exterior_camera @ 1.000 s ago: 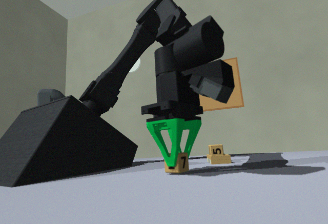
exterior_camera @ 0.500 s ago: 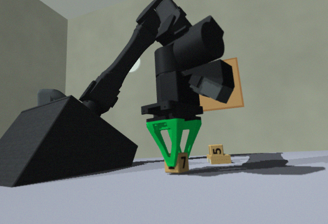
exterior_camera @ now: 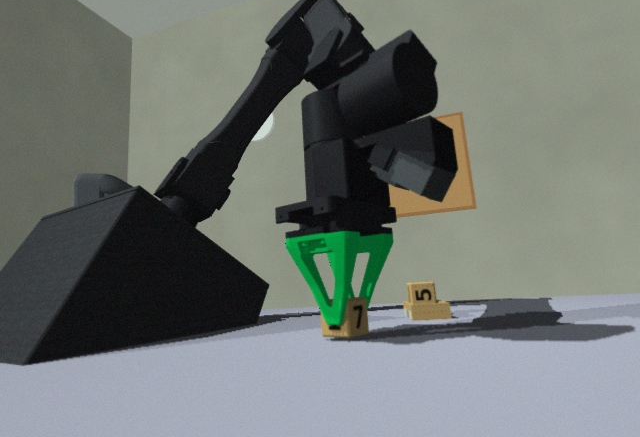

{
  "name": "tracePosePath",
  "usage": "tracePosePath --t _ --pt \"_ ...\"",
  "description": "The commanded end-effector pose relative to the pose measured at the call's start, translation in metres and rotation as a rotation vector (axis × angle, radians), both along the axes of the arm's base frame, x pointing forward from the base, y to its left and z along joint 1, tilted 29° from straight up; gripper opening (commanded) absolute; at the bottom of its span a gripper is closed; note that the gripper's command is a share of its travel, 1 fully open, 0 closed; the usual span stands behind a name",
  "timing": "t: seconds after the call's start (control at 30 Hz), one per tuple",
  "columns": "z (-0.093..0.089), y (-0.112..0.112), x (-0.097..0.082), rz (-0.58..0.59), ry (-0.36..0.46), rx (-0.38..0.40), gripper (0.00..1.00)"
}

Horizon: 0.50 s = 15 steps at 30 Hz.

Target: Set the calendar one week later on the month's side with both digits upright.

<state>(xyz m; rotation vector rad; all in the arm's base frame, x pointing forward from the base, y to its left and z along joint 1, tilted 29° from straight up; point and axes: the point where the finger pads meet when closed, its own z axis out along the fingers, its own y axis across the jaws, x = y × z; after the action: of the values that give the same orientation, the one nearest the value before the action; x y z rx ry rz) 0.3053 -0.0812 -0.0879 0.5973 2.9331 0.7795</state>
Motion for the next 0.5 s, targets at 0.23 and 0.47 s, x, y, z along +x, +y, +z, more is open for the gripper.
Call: tracePosePath --t 0.23,0.47 --pt "0.0101 -0.0063 0.0132 -0.007 -0.034 -0.011 0.26" --pt "0.01 -0.0078 0.0127 -0.012 -0.034 -0.011 0.26"
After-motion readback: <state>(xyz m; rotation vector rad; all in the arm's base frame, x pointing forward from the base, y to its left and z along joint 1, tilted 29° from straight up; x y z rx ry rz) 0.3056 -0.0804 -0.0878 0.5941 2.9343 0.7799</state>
